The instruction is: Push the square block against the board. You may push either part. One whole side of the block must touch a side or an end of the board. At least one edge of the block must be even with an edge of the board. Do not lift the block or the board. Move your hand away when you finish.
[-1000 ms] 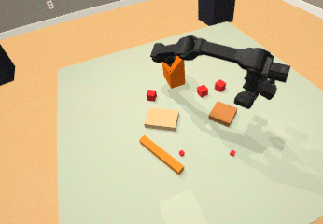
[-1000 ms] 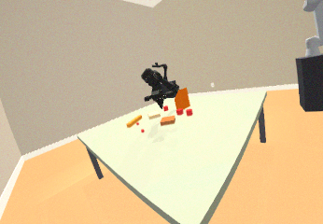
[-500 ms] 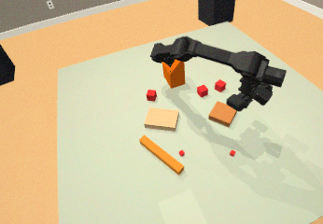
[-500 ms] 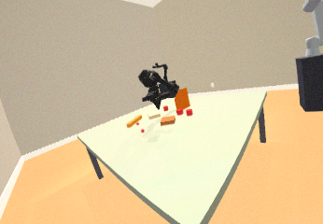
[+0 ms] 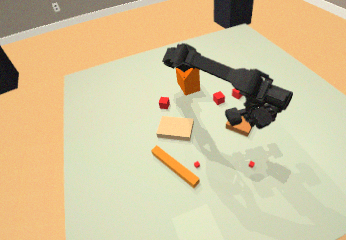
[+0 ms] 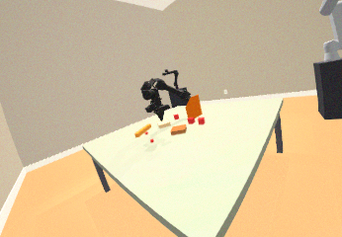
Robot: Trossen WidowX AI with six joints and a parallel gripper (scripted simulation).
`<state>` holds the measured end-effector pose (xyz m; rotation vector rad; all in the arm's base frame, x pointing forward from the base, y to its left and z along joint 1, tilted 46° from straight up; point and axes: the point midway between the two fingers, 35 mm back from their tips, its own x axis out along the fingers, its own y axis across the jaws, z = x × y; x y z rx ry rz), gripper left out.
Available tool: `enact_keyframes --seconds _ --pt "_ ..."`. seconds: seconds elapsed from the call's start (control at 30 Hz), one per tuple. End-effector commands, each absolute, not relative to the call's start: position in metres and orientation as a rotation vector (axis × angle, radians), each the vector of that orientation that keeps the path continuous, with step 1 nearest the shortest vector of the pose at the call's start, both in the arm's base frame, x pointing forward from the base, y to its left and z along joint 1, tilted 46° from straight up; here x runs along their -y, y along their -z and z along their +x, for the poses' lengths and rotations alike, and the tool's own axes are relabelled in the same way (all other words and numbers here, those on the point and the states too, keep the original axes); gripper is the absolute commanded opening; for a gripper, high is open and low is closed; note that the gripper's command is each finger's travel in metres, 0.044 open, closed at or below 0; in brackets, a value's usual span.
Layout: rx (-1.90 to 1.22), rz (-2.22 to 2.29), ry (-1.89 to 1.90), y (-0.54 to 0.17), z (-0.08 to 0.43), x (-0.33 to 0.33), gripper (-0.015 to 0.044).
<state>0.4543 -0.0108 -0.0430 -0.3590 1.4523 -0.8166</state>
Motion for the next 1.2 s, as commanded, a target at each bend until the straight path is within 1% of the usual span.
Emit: enact_keyframes --seconds 0.0,0.57,1.17 --pt "-1.401 -0.280 0.901 0.036 0.452 0.026 0.0000" --pt "-1.081 0.142 1.267 0.000 0.436 0.089 0.0000" --pt "-0.649 0.574 1.586 -0.035 0.403 0.151 0.0000"
